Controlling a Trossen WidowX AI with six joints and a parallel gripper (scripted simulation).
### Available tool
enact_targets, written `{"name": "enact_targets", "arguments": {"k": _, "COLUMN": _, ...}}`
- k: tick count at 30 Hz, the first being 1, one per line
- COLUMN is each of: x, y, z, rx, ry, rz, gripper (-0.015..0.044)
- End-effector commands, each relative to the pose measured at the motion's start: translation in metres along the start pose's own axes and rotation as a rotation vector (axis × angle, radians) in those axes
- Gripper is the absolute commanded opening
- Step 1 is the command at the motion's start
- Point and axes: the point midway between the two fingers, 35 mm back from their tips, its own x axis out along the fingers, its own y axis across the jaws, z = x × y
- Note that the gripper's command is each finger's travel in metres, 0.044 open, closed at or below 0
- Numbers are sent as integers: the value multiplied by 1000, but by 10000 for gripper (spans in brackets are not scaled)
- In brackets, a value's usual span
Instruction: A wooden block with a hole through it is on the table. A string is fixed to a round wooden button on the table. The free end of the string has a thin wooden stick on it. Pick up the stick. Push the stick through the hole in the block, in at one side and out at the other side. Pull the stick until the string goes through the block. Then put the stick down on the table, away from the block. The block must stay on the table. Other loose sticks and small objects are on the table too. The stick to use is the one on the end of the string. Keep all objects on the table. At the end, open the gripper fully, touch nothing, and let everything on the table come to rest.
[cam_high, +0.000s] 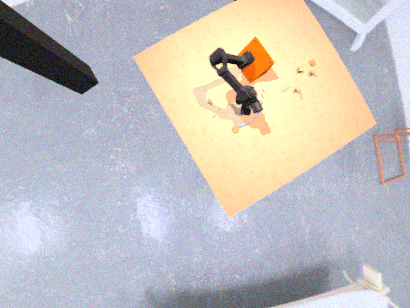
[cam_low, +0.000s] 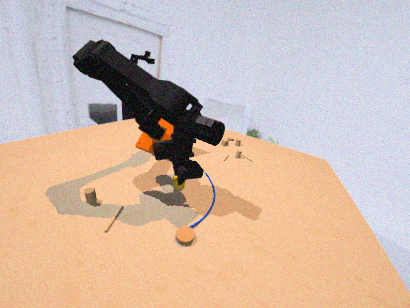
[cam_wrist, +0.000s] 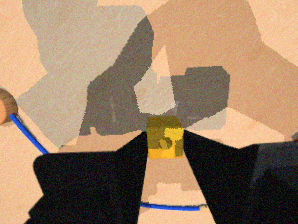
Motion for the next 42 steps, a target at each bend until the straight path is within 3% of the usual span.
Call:
{"name": "enact_targets", "arguments": {"k": 1, "x": 0, "y": 0, "z": 0, "rx": 1, "ry": 0, "rz": 0, "gripper": 0}}
{"name": "enact_targets", "arguments": {"k": 25, "x": -14, "y": 0, "z": 0, "rx": 0, "ry": 3, "rz": -1, "gripper": 0}}
{"name": "enact_targets", "arguments": {"k": 42, "x": -9, "y": -2, "z": 13, "rx": 3, "ry": 236, "rz": -25, "gripper": 0}}
